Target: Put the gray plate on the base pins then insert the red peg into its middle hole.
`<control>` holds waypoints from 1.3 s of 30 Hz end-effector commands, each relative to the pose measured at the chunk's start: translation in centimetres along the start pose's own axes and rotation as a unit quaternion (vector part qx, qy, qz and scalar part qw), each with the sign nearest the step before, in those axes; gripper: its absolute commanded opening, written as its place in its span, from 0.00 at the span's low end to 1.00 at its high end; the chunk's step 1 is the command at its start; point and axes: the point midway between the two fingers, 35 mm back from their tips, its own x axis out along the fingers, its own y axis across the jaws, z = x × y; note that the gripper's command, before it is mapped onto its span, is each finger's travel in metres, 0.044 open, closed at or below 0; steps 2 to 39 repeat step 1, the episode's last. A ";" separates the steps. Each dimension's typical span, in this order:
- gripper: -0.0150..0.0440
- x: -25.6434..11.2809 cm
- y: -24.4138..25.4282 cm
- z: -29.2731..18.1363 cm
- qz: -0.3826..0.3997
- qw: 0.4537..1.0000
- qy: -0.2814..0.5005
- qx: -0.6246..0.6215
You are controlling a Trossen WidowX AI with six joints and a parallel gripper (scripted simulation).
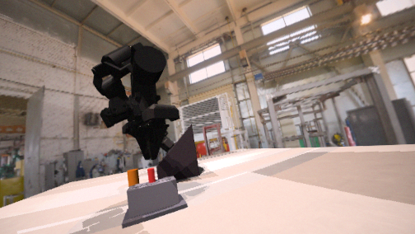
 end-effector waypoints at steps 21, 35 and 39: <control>0.51 -0.4 0.0 0.0 0.002 1.000 -0.001 0.003; 0.51 -0.4 0.0 0.0 0.002 1.000 -0.001 0.003; 0.51 -0.4 0.0 0.0 0.002 1.000 -0.001 0.003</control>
